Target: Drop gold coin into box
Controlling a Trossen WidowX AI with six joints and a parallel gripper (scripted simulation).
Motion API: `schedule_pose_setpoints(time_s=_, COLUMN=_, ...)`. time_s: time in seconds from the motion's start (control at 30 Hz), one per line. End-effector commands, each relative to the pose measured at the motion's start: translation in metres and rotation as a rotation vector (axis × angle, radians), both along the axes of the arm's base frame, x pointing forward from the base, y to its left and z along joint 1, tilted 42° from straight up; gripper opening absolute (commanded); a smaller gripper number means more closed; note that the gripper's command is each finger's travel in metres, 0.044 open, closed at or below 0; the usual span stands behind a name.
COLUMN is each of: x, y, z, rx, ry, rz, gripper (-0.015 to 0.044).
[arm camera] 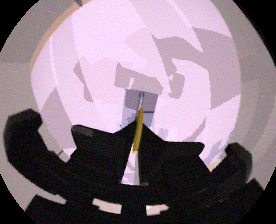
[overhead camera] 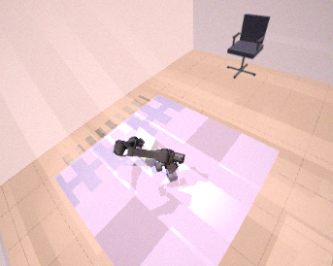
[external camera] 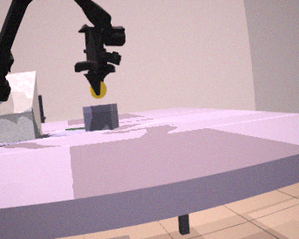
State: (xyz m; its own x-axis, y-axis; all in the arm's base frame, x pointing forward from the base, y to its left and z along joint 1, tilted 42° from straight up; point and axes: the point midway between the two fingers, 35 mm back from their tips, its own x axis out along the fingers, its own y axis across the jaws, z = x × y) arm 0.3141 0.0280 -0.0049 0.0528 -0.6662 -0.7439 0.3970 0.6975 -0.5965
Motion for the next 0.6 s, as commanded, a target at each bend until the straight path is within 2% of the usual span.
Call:
schedule_pose_setpoints(time_s=0.0, x=-0.0001, y=-0.0009, z=-0.0013, rx=0.0, ry=0.0, rz=0.0, gripper=0.0)
schedule_pose_setpoints(time_s=0.57, x=0.0, y=-0.0083, z=-0.0085, rx=-0.001, ry=0.004, rz=0.004, gripper=0.0)
